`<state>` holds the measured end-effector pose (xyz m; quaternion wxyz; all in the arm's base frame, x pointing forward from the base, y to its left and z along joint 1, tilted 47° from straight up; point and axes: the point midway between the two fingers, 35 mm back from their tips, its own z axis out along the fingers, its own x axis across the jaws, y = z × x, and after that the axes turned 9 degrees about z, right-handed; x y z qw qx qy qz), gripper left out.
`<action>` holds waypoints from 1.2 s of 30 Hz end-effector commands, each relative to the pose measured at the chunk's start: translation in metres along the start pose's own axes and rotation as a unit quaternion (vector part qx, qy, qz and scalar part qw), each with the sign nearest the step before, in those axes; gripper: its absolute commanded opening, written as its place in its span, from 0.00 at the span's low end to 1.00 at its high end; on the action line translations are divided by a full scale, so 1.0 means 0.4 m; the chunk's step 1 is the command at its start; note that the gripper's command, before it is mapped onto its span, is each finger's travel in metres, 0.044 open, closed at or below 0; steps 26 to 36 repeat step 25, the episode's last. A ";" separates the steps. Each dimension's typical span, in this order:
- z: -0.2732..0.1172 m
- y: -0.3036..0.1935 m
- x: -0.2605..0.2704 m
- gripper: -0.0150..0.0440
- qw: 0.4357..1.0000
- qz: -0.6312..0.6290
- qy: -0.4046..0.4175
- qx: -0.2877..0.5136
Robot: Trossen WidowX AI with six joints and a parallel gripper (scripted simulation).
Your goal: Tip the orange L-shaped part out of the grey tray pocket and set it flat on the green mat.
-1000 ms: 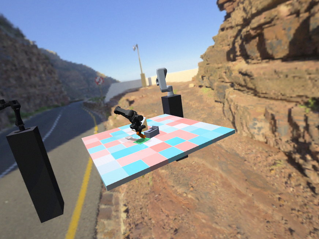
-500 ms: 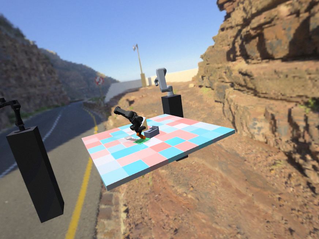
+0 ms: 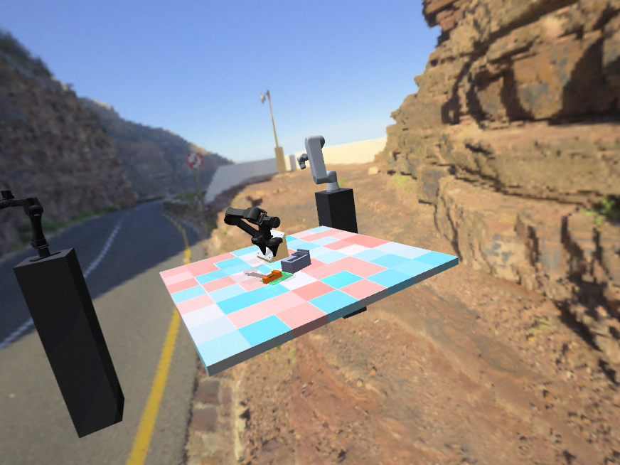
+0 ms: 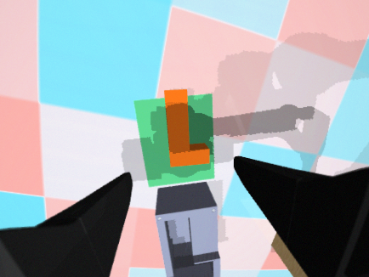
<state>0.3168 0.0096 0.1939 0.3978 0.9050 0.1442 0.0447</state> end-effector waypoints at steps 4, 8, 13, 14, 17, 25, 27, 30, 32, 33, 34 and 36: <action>-0.063 -0.002 -0.005 0.93 1.000 -0.003 0.004 0.000; -0.050 0.000 -0.001 0.93 1.000 -0.003 0.009 -0.001; -0.050 0.000 -0.001 0.93 1.000 -0.003 0.009 -0.001; -0.050 0.000 -0.001 0.93 1.000 -0.003 0.009 -0.001; -0.050 0.000 -0.001 0.93 1.000 -0.003 0.009 -0.001; -0.050 0.000 -0.001 0.93 1.000 -0.003 0.009 -0.001; -0.050 0.000 -0.001 0.93 1.000 -0.003 0.009 -0.001; -0.050 0.000 -0.001 0.93 1.000 -0.003 0.009 -0.001; -0.050 0.000 -0.001 0.93 1.000 -0.003 0.009 -0.001; -0.050 0.000 -0.001 0.93 1.000 -0.003 0.009 -0.001; -0.050 0.000 -0.001 0.93 1.000 -0.003 0.009 -0.001; -0.050 0.000 -0.001 0.93 1.000 -0.003 0.009 -0.001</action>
